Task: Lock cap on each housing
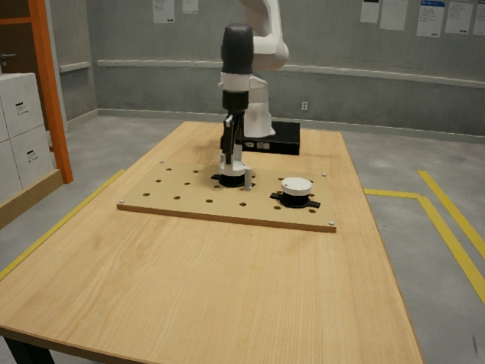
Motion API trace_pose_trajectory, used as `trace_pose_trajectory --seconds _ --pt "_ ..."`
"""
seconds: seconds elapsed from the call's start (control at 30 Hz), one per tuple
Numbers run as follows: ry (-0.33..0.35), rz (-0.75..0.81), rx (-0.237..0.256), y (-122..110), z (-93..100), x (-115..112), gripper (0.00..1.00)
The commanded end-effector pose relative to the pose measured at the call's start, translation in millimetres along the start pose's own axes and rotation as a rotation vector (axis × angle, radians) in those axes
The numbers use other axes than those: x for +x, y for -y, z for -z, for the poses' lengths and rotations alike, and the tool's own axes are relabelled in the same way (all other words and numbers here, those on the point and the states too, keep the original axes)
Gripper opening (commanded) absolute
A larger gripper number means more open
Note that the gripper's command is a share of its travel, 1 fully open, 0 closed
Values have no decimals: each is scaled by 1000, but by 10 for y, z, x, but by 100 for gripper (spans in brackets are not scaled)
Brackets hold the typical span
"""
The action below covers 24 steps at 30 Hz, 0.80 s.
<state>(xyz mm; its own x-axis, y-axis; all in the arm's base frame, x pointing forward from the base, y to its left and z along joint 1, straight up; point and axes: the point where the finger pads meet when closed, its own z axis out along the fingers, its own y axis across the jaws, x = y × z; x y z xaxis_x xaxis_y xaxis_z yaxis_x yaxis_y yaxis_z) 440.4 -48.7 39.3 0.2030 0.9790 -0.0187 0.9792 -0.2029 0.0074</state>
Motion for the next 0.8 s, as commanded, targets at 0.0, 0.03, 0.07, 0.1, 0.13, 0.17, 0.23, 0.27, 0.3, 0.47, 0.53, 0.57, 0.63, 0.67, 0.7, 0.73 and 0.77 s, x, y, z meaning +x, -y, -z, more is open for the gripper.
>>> trace_pose_trajectory --seconds 0.0,0.03,0.07,0.1,0.13,0.17,0.23,0.27,0.3,0.47,0.53,0.57,0.63,0.67,0.7,0.73,0.77 --pt "-18 14 6 6 -10 -4 10" --pt "-18 14 6 6 -10 -4 10" --pt "-18 14 6 6 -10 -4 10" --pt "-18 14 6 6 -10 -4 10" --pt "-18 14 6 6 -10 -4 10" --pt "-18 14 6 6 -10 -4 10" --pt "-18 14 6 6 -10 -4 10" --pt "-18 14 6 6 -10 -4 10" --pt "-18 14 6 6 -10 -4 10" --pt "-18 14 6 6 -10 -4 10" --pt "-18 14 6 7 -10 -4 10" --pt "-18 14 6 7 -10 -4 10" --pt "-18 8 6 7 -10 -4 10" --pt "-18 3 6 7 -10 -4 10" --pt "-18 -4 6 7 -10 -4 10" --pt "-18 -14 6 7 -10 -4 10" --pt "-18 -26 7 7 -10 -4 10"
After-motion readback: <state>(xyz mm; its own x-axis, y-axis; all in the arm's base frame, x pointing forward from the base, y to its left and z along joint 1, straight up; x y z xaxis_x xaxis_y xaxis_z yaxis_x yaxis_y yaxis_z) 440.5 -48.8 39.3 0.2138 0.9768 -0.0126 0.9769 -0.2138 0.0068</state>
